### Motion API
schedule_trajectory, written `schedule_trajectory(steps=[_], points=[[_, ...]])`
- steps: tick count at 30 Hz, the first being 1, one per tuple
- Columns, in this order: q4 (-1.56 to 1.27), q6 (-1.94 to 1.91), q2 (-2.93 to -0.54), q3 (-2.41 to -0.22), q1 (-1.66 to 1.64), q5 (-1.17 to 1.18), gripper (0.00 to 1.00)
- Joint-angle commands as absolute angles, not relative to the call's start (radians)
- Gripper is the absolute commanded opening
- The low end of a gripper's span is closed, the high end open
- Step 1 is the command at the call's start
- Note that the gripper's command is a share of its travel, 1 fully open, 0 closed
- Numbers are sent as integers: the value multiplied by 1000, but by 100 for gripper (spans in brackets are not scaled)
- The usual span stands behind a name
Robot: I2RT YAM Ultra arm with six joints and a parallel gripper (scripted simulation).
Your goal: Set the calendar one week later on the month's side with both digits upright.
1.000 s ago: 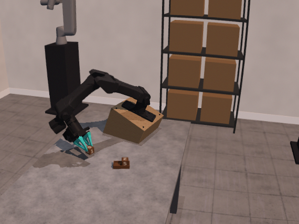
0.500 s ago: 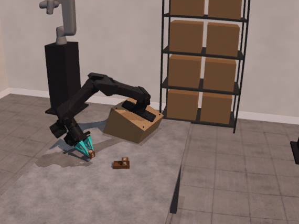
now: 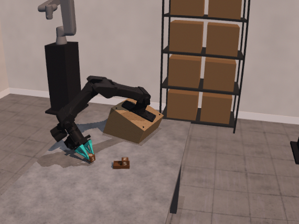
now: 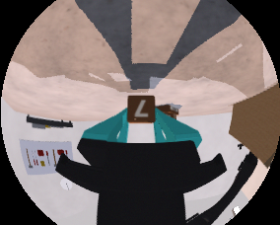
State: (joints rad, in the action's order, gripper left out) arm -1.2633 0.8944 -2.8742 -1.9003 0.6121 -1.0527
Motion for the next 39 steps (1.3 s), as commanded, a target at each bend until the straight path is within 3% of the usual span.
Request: schedule_trajectory(steps=[1, 39], points=[[-1239, 903, -2868, -1903, 614, -1065, 27], [-1215, 913, -2882, -1902, 608, -1069, 27]])
